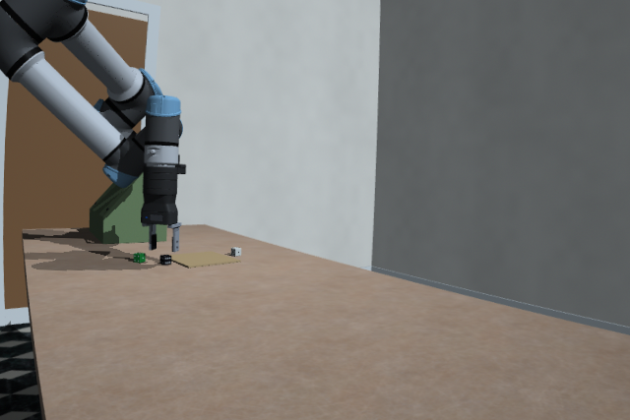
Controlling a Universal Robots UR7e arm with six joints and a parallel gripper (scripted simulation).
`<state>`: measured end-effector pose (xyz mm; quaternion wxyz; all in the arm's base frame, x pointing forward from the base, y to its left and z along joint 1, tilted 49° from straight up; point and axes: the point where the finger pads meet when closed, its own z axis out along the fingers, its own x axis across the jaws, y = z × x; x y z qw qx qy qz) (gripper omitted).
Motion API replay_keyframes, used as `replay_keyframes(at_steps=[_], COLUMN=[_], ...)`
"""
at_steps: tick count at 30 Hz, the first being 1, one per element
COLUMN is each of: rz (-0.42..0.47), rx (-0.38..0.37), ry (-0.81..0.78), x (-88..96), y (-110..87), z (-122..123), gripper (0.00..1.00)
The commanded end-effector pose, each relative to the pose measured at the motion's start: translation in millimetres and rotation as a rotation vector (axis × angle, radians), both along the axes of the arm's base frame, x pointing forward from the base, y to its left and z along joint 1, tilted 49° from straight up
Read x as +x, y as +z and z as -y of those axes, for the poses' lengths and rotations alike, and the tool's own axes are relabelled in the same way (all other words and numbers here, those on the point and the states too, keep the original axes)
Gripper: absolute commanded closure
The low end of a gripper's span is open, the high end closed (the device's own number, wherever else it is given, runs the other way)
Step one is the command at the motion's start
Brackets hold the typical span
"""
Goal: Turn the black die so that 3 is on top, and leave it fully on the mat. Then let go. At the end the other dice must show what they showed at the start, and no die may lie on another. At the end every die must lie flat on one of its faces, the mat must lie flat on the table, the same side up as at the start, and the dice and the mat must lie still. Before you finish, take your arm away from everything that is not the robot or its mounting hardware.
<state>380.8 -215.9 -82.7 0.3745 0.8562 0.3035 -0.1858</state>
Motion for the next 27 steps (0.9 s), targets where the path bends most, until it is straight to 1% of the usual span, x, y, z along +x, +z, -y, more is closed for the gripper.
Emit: replay_keyframes(at_steps=[1, 21, 27], rz=[0.001, 0.001, 0.001], rx=[0.000, 0.000, 0.000], ry=[0.001, 0.001, 0.001], x=[0.3, 0.3, -0.4], y=[0.3, 0.2, -5.0], z=[-0.2, -0.3, -4.8], gripper=[0.00, 0.00, 0.00])
